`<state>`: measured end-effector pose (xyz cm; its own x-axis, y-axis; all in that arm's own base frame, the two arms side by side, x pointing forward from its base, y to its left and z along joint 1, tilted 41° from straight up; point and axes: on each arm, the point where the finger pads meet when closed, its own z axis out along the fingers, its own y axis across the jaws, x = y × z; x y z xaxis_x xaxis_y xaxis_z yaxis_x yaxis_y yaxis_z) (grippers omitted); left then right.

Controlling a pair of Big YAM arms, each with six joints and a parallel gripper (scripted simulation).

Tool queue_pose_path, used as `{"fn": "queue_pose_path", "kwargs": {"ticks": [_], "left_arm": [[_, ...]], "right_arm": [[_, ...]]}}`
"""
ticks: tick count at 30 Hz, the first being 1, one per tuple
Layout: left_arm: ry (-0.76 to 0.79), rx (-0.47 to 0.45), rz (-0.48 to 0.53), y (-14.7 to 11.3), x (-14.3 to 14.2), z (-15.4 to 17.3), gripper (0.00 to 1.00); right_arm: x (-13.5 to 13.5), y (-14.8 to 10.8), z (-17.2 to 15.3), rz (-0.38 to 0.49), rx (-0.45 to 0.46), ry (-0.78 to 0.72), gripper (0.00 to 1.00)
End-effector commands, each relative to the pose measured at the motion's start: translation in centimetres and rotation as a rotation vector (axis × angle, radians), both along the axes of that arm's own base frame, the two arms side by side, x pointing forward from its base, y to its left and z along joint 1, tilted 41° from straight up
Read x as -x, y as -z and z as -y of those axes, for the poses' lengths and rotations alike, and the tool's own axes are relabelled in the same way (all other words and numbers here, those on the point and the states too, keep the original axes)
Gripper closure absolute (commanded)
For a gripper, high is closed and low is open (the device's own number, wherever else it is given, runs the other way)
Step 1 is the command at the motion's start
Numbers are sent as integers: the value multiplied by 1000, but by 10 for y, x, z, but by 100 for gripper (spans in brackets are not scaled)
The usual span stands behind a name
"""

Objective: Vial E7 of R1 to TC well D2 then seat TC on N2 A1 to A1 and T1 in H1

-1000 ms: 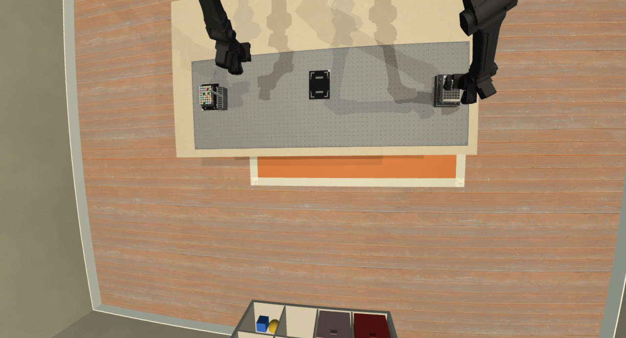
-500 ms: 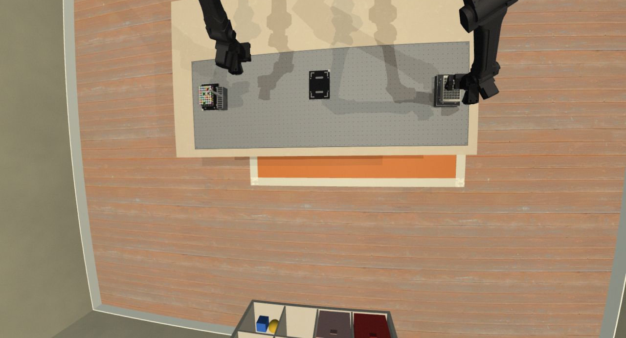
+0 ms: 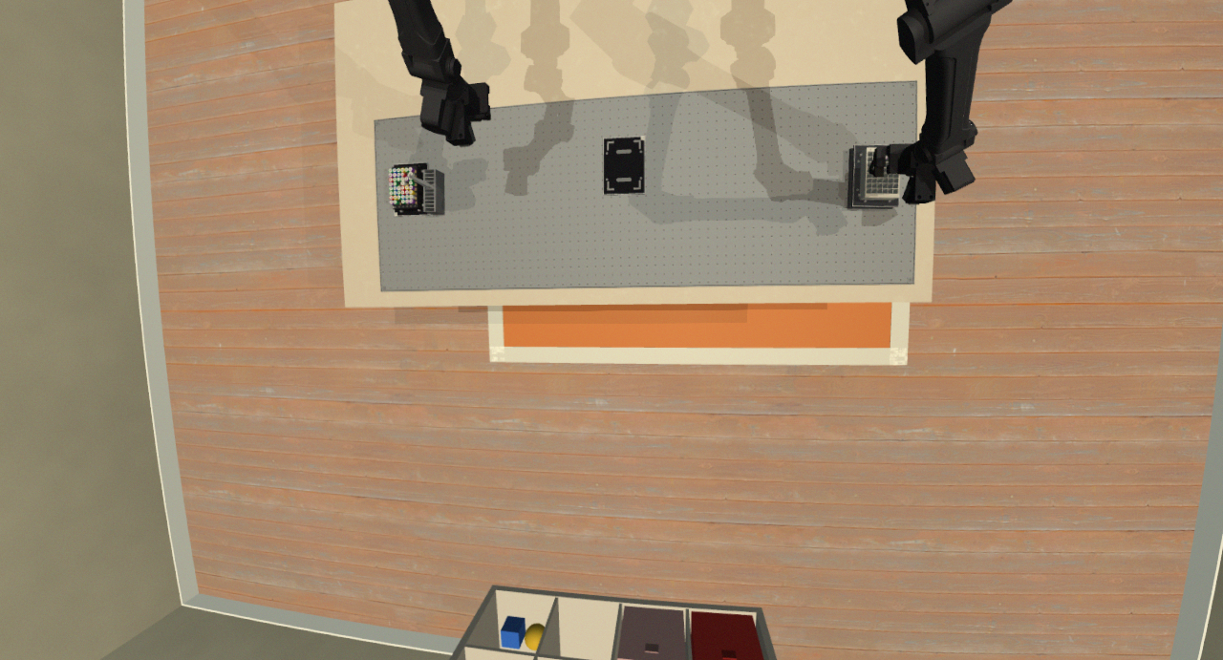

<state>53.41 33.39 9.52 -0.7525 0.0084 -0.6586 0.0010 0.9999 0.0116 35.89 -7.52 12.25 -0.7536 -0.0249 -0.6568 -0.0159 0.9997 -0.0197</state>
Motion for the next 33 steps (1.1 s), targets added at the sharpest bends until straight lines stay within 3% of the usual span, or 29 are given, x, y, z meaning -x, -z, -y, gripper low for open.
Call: {"fn": "queue_pose_path", "kwargs": {"ticks": [1, 9, 33], "left_arm": [[1, -13, 13, -8, -2, -5, 0], [1, -13, 13, -8, -2, -5, 0], [-13, 2, 25, -19, 43, 70, 0]], "right_arm": [[-4, -8, 2, 16, 0, 8, 76], [-4, -8, 2, 16, 0, 8, 76], [-4, -8, 2, 16, 0, 8, 76]]}}
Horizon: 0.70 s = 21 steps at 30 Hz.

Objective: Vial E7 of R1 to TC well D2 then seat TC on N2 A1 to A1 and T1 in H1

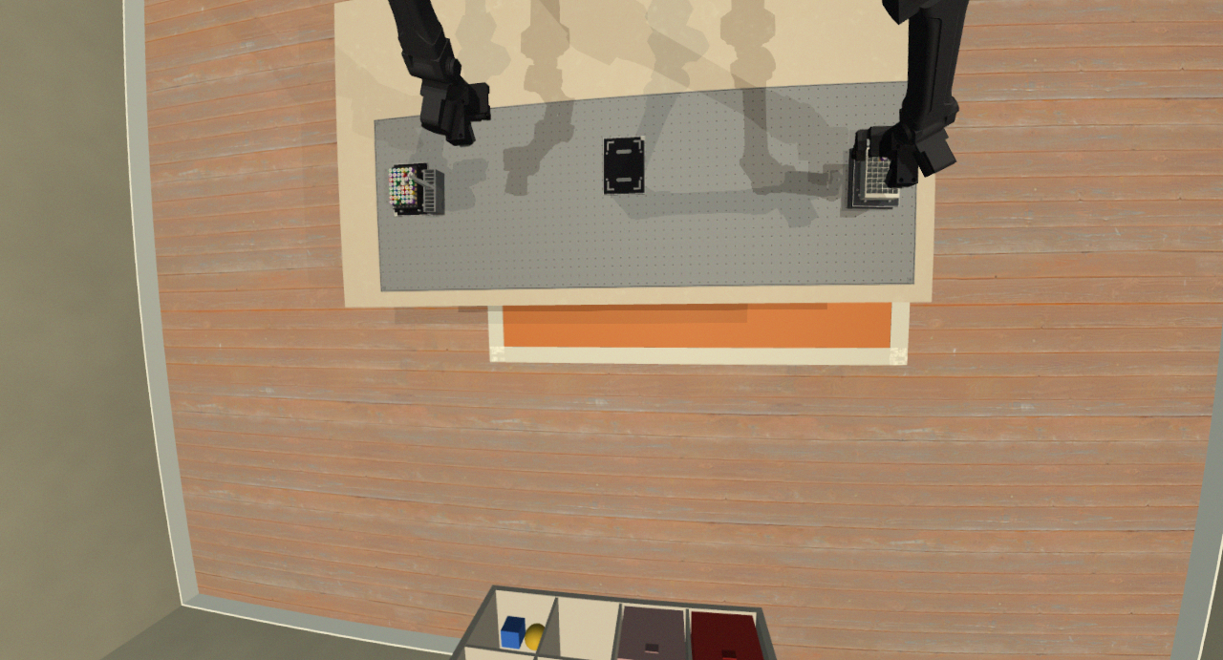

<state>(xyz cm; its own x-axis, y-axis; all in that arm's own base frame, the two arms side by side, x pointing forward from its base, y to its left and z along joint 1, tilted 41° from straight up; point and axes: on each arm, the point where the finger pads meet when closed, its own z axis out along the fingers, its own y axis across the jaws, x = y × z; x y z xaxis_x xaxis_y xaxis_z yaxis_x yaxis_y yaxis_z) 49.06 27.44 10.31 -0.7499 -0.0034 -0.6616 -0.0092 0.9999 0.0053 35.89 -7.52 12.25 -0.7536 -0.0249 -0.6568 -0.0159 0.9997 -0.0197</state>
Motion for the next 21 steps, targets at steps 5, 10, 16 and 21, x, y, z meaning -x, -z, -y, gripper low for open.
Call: {"fn": "queue_pose_path", "kwargs": {"ticks": [5, 10, 16, 21], "left_arm": [[-3, -4, 21, -12, 11, 27, 0], [-3, -3, 21, -13, 23, 43, 0], [-3, -2, 21, -14, 33, 55, 0], [-4, 0, 18, -15, 45, 72, 0]], "right_arm": [[-4, -8, 2, 16, 0, 8, 76], [-4, -8, 2, 16, 0, 8, 76], [-4, -8, 2, 16, 0, 8, 76], [-4, -8, 2, 16, 0, 8, 76]]}}
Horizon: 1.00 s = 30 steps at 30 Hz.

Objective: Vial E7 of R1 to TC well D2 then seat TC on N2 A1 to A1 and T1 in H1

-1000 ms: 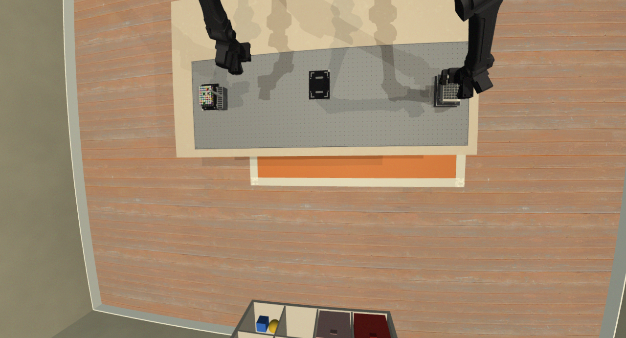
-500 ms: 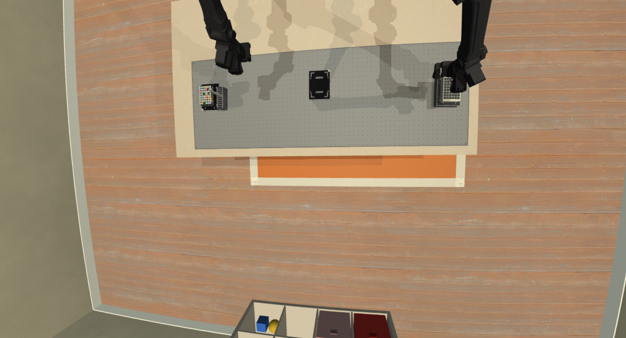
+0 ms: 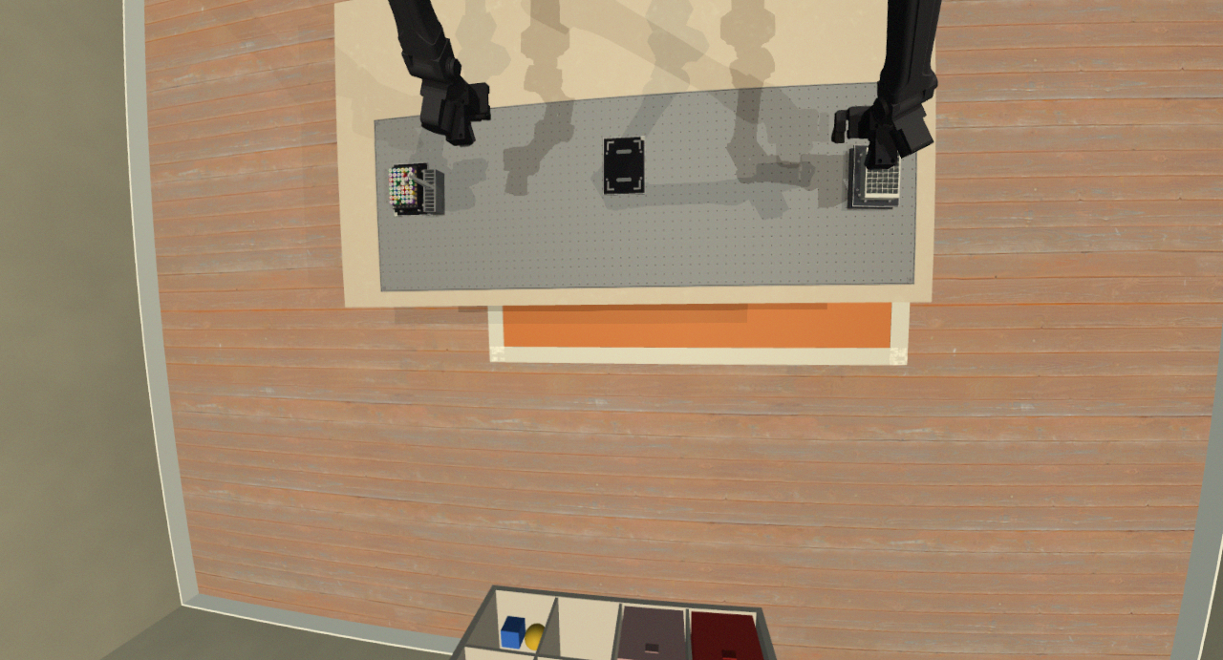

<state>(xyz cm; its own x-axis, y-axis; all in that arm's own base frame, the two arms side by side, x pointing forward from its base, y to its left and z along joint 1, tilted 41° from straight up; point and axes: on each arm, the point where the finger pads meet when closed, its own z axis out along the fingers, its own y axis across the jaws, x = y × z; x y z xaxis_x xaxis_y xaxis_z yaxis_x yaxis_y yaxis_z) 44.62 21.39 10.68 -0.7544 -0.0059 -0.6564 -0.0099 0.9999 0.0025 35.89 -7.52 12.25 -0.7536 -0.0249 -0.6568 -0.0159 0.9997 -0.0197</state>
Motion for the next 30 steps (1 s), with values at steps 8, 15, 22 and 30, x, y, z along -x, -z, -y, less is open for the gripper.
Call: {"fn": "queue_pose_path", "kwargs": {"ticks": [8, 15, 22, 30], "left_arm": [[-3, 1, 20, -12, 20, 38, 0], [-3, 9, 6, -11, 35, 55, 0], [-4, 10, 5, -13, 51, 77, 0], [-4, 10, 5, -14, 65, 96, 0]], "right_arm": [[-4, -8, 2, 16, 0, 8, 76], [-4, -8, 2, 16, 0, 8, 76], [-4, -8, 2, 16, 0, 8, 76], [-4, -8, 2, 16, 0, 8, 76]]}}
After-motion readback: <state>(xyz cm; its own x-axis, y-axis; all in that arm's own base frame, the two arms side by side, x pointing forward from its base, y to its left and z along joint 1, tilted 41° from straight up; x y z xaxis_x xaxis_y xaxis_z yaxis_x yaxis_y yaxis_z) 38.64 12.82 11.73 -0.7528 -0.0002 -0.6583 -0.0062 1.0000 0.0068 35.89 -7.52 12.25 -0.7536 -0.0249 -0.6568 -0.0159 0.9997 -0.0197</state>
